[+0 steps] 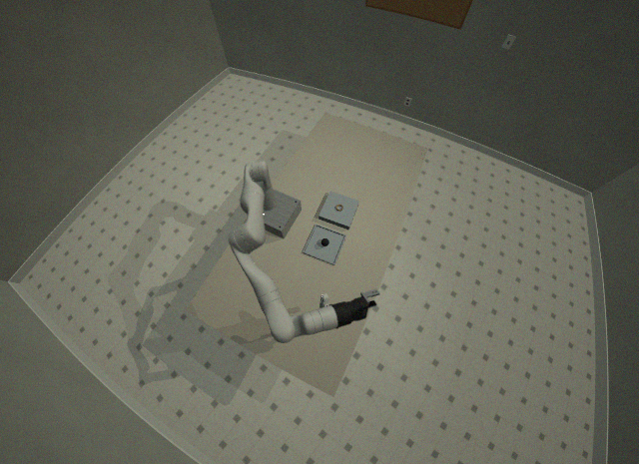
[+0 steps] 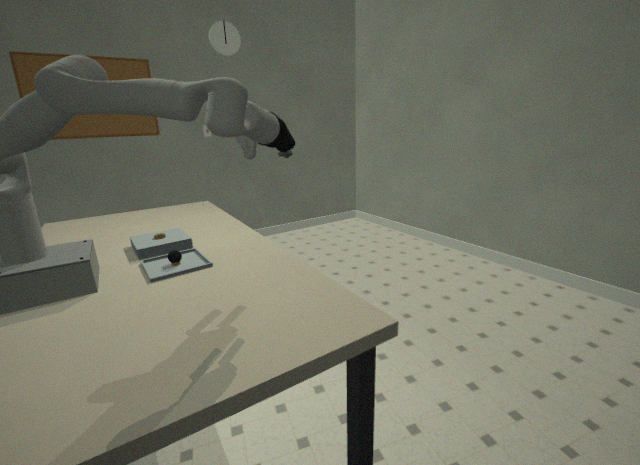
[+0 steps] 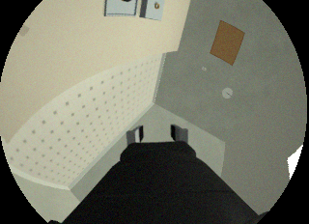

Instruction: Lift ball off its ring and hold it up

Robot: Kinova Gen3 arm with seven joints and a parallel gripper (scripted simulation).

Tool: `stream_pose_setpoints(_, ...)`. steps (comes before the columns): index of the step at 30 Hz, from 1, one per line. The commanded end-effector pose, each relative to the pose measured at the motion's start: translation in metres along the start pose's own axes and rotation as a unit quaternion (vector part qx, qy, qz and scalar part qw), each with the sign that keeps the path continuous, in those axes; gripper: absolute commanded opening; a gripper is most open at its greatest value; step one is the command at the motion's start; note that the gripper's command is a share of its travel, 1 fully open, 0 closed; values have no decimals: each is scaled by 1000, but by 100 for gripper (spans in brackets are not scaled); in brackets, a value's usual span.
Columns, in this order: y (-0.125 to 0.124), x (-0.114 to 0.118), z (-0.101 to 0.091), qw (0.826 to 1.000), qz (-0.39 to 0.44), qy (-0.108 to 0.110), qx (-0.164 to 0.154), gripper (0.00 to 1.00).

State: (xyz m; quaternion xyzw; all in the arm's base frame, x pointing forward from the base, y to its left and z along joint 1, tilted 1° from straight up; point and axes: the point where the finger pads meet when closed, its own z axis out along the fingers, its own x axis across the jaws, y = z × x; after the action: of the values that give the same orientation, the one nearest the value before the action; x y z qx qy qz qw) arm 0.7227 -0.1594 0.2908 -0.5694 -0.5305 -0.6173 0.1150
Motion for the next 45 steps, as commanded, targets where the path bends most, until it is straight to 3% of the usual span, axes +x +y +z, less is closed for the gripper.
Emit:
stream_pose_setpoints(1,1,2,0,1000,-1,0,-1,100)
stream_pose_setpoints(20,1,2,0,1000,-1,0,0,100)
stream_pose_setpoints(27,-15,-1,21,1000,10,-14,22,100)
stream_pose_setpoints(32,-49,-5,57,996,28,-44,66,100)
stream_pose_setpoints(34,-49,-5,57,996,28,-44,66,100)
stream_pose_setpoints(36,-70,-8,75,993,37,-62,89,100)
stream_pose_setpoints(41,-137,-15,118,978,54,-123,159,100)
stream_pose_setpoints(45,-202,-21,140,956,59,-184,219,100)
